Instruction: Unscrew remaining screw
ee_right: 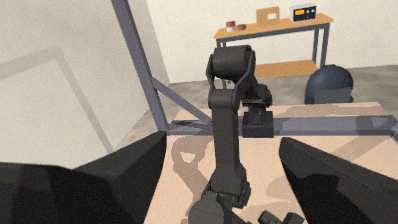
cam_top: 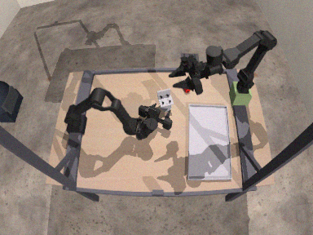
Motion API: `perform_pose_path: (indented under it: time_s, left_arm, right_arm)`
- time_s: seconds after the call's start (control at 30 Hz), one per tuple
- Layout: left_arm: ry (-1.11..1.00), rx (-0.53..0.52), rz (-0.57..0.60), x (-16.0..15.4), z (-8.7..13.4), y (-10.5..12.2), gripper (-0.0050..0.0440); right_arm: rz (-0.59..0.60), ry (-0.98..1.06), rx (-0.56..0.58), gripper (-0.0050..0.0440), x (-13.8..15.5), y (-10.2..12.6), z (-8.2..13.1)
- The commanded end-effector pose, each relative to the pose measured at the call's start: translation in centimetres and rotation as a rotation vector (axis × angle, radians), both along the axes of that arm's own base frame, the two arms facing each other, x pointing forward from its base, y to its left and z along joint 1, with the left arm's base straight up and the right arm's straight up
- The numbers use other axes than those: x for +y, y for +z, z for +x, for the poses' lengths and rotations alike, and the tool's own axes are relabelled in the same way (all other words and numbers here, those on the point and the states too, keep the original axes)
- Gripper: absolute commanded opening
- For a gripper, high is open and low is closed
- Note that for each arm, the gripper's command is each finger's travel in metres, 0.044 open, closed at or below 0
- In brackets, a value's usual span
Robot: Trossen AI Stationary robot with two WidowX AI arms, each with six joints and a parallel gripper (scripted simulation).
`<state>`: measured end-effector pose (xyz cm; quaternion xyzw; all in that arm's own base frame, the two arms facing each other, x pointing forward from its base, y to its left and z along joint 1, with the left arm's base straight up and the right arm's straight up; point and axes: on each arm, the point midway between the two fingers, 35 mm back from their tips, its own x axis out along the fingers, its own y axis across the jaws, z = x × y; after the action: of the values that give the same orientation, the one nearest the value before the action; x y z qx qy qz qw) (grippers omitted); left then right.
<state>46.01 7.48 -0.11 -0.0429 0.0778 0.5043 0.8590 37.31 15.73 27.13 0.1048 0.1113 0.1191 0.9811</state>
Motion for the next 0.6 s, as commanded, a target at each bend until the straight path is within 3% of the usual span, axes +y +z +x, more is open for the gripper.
perform_pose_path:
  time_s: [0.0, 0.1, 0.3, 0.47, 0.57]
  left_arm:
    - [0.006, -0.036, -0.004, -0.3, 0.1, 1.6, 0.0400]
    - [0.006, -0.036, -0.004, -0.6, -0.1, 1.7, 0.0400]
    - [0.006, -0.036, -0.004, -1.3, -0.5, 1.8, 0.0400]
    - [0.006, -0.037, -0.005, -1.3, -0.5, 1.8, 0.0400]
    - [0.006, -0.035, -0.004, -1.5, -0.7, 1.8, 0.0400]
  right_arm:
    - [-0.018, 0.058, -0.108, 0.0300, 0.2, 3.3, -1.4]
    - [-0.040, 0.109, -0.223, 0.0300, 0.4, 7.0, -2.5]
    - [-0.107, 0.209, -0.406, 0.0300, 0.7, 11.8, -4.9]
    - [-0.107, 0.209, -0.406, 0.0300, 0.7, 11.8, -4.9]
    - [-0.117, 0.214, -0.376, 0.0300, 0.9, 10.7, -4.4]
